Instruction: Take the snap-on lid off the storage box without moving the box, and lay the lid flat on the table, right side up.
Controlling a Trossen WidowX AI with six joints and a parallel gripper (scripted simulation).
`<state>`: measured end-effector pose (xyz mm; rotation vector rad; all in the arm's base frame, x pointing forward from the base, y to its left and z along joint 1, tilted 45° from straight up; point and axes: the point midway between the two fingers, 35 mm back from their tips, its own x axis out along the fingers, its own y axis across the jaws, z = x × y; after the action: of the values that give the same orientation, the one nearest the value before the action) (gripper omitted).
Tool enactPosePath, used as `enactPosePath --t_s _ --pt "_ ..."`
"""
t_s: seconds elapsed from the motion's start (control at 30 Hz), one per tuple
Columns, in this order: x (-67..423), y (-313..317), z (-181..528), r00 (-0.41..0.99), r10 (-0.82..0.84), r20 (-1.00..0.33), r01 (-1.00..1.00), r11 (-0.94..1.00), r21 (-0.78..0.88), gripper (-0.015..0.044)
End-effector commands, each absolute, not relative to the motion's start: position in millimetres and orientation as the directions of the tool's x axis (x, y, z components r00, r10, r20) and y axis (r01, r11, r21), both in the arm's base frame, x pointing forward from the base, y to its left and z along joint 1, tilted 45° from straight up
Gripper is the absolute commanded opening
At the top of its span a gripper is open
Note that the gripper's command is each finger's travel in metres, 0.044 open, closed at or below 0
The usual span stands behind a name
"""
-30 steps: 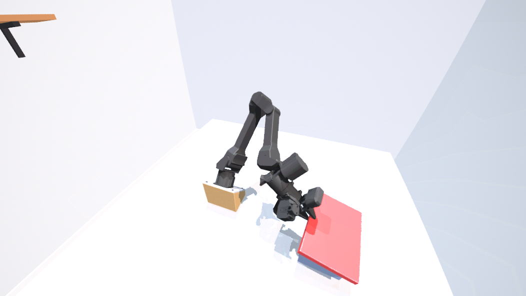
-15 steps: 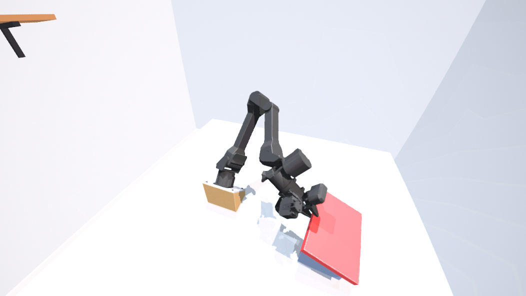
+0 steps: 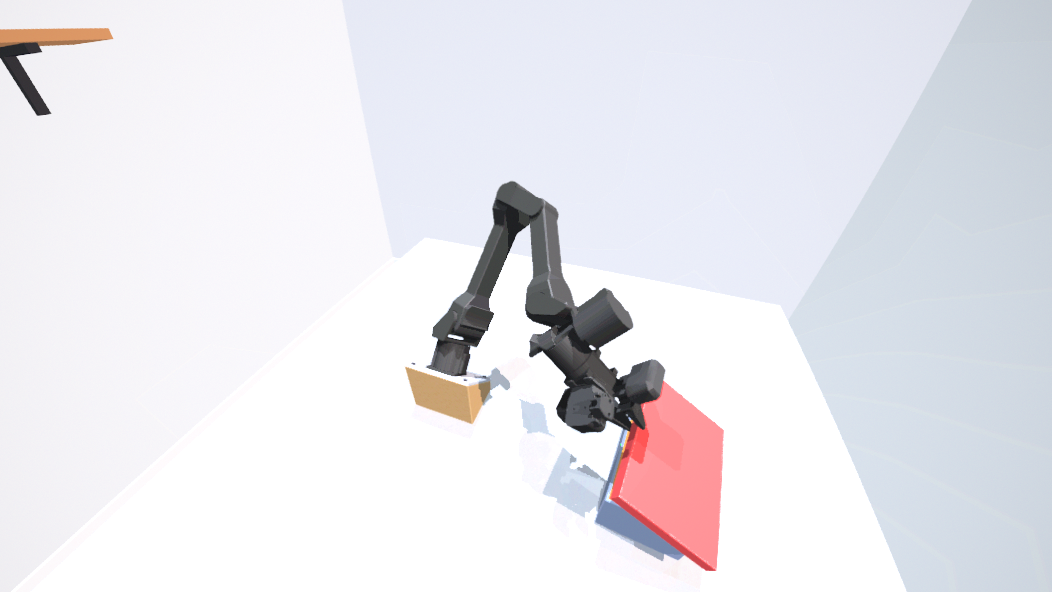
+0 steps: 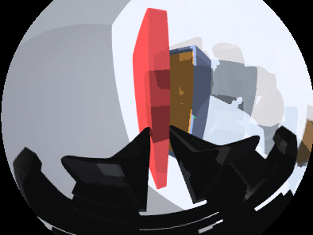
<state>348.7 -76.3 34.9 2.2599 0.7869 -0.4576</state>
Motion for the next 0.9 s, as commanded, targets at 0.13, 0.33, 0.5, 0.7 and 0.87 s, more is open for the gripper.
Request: enactPosePath --t_s 0.13,0.33,0.5,0.7,0.87 --pt "357 -86 44 0.758 0.404 -0.512 0.645 -0.578 0.5 0.0" --pt "363 -92 49 0.758 0.404 -0.512 0.645 -0.577 0.5 0.0" --pt "369 -97 53 0.758 0.404 -0.512 0.645 -0.577 0.5 0.0" --pt "376 -103 58 0.759 0.404 -0.512 0.645 -0.577 0.501 0.0" --pt "376 -107 63 0.758 0.403 -0.512 0.645 -0.577 0.501 0.0"
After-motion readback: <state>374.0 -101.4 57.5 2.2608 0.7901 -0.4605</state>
